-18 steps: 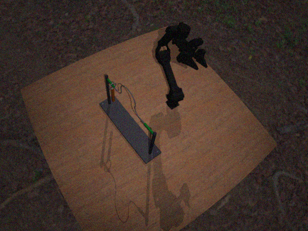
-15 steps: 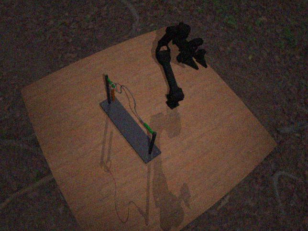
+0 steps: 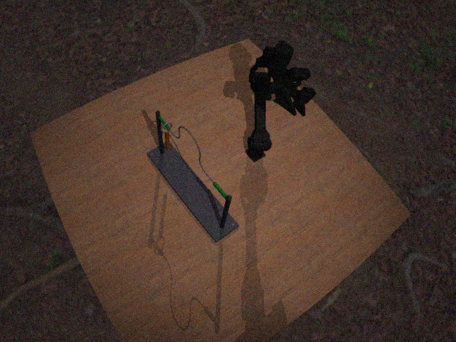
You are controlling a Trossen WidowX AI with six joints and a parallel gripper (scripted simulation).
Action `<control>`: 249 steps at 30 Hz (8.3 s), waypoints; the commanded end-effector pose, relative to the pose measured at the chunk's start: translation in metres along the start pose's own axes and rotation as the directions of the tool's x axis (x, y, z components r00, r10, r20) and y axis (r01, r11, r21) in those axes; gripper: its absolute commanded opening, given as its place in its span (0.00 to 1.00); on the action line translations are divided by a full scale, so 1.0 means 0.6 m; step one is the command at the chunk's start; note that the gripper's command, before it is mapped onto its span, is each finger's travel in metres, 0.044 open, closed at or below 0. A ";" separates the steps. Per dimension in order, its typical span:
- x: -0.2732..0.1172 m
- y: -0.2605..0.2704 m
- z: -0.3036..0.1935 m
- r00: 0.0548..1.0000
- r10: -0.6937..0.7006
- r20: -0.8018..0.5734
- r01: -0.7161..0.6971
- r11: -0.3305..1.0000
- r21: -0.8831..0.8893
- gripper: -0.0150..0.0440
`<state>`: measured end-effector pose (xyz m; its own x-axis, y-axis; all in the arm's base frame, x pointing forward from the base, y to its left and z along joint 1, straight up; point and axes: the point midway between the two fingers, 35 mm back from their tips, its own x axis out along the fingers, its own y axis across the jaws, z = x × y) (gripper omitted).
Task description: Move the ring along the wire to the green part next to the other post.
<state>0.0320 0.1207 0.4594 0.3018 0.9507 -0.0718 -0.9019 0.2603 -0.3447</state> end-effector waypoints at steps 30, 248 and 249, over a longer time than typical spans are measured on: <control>0.023 -0.370 -0.127 0.640 -0.762 -0.096 0.768 0.640 0.031 0.53; -0.215 -0.369 -0.729 0.373 -0.855 -0.361 0.927 0.330 0.177 0.00; -0.213 -0.368 -0.729 0.373 -0.855 -0.361 0.927 0.330 0.178 0.00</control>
<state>0.3287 -0.1359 0.1350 0.9947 0.0739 -0.0722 -0.0754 0.9970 -0.0179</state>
